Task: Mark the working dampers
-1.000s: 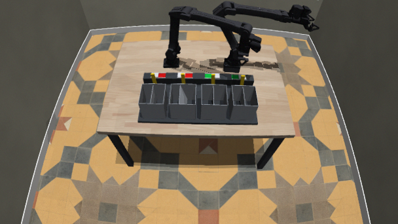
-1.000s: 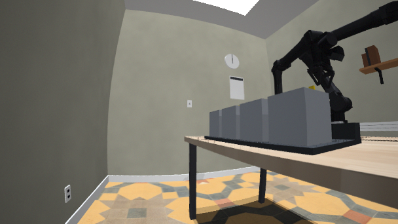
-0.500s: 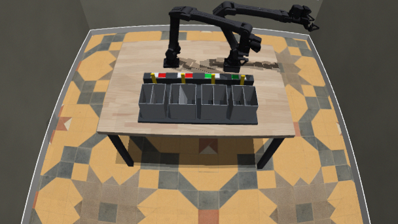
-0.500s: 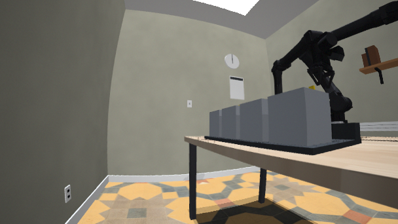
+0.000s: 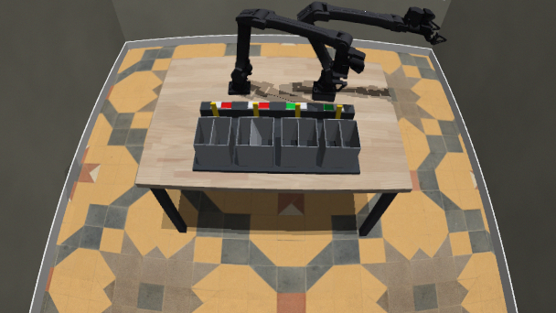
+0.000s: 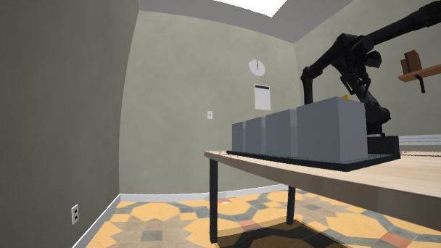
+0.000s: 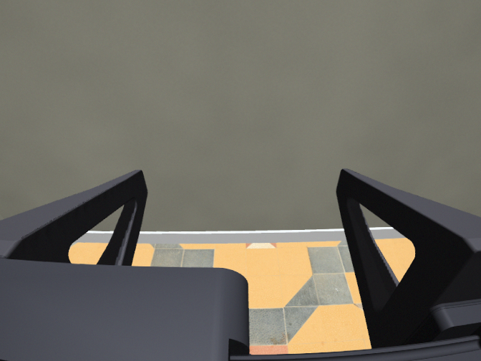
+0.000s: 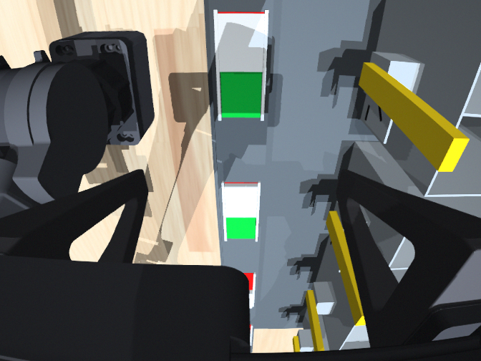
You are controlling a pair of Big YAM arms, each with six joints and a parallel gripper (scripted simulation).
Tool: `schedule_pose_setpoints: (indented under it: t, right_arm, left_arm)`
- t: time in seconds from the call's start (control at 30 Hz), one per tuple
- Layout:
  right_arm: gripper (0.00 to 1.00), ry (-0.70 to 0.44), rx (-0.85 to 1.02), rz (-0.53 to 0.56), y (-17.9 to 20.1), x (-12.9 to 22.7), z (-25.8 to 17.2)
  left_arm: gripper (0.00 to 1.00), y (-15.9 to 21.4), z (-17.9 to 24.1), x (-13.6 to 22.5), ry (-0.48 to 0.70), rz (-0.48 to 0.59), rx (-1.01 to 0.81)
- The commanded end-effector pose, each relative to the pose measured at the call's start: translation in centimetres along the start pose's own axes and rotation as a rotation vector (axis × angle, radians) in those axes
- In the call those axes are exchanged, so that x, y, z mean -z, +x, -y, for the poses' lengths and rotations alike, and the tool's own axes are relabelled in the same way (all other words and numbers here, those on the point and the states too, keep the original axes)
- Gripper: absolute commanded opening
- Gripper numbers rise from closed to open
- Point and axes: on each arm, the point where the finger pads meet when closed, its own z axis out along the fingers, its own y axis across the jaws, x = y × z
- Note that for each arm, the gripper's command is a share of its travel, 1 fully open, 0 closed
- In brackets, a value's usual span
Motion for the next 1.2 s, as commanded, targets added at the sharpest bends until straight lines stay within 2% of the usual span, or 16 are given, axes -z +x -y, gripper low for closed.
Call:
schedule_pose_setpoints:
  t: [0.0,0.13,0.2,0.3,0.53,0.7,0.77,0.8,0.97,1.17]
  right_arm:
    - [1.0,0.009,-0.025,0.026,0.1,0.6,1.1]
    - [1.0,0.016,-0.063,0.043,0.6,0.7,2.7]
    - [1.0,0.016,-0.063,0.043,0.6,0.7,2.7]
    - [1.0,0.026,-0.107,0.062,1.3,0.8,4.6]
    - [1.0,0.066,-0.265,0.131,4.3,1.3,11.3]
    - [1.0,0.117,-0.427,0.197,8.5,1.9,17.7]
    - [1.0,0.117,-0.427,0.197,8.5,1.9,17.7]
    - [1.0,0.129,-0.464,0.211,9.6,2.1,19.1]
    - [1.0,0.21,-0.669,0.287,16.7,3.1,26.2]
    - [1.0,0.337,-0.93,0.372,27.9,4.7,33.3]
  left_arm:
    - [1.0,-3.4,2.1,0.6,0.039,0.064,0.0]
    - [1.0,-4.1,5.2,1.2,0.098,0.08,-0.001]
    - [1.0,-4.1,5.2,1.2,0.098,0.08,-0.001]
    - [1.0,-4.4,8.6,1.8,0.162,0.088,-0.002]
    - [1.0,-4.8,20.5,5.3,0.394,0.101,-0.006]
    - [1.0,-5.5,30.6,11.6,0.62,0.123,-0.006]
    - [1.0,-5.5,30.6,11.6,0.62,0.123,-0.006]
    - [1.0,-4.4,33.2,12.5,0.67,0.104,-0.015]
    - [1.0,-5.4,41.2,22.4,0.91,0.13,-0.007]
    - [1.0,-4.6,48.8,34.9,1.19,0.13,-0.006]
